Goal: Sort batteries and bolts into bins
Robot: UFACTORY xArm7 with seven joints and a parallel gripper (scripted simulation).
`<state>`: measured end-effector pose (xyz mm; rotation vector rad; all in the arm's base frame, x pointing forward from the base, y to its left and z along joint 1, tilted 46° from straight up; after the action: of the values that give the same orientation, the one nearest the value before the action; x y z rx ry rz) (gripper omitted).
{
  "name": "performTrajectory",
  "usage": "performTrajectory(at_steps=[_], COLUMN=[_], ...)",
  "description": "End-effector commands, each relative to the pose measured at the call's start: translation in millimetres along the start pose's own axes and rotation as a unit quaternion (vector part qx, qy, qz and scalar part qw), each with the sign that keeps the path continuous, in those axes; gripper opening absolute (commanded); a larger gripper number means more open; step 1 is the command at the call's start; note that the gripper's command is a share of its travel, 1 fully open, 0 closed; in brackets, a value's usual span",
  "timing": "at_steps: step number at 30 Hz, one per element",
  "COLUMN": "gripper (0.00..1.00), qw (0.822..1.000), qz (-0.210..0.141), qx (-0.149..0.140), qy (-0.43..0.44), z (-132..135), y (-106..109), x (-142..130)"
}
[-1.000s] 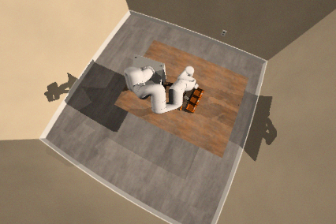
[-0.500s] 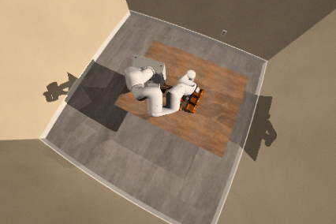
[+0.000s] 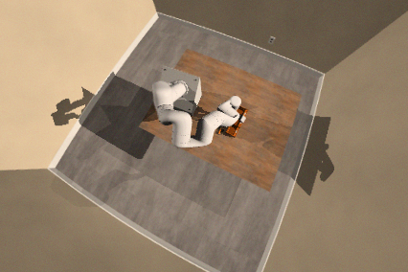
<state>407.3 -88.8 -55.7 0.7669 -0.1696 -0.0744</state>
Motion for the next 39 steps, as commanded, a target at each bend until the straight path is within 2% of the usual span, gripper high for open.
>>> performTrajectory(at_steps=[1,4,10,17,19,21,22,28,36,38,39], gripper=[0.00,0.00,0.00,0.00,0.00,0.00,0.00,0.00,0.00,0.00,0.00], qw=[1.000,1.000,0.993,0.973,0.965,0.965,0.951,0.924,0.872,0.872,0.850], qz=[0.001,0.001,0.000,0.000,0.000,0.000,-0.001,-0.003,-0.008,-0.008,-0.008], qx=[0.002,0.002,0.002,0.002,0.002,0.002,0.003,0.003,0.003,0.003,0.003], qy=[0.001,0.001,-0.118,-0.232,-0.263,-0.263,-0.308,-0.382,-0.490,-0.490,-0.527], z=[18,22,47,77,78,78,78,78,79,79,79], y=[2,2,2,2,2,2,2,2,2,2,2], x=[22,26,51,81,83,83,83,83,83,83,83])
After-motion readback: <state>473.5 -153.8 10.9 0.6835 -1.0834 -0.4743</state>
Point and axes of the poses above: the point where the finger pads meet when closed, its own y axis back along the fingers, its own z axis across the jaws, x = y × z, the point moved 2 cm from there along y, back along the fingers, and after that the axes turned 2 degrees about y, right-handed, at the moved point
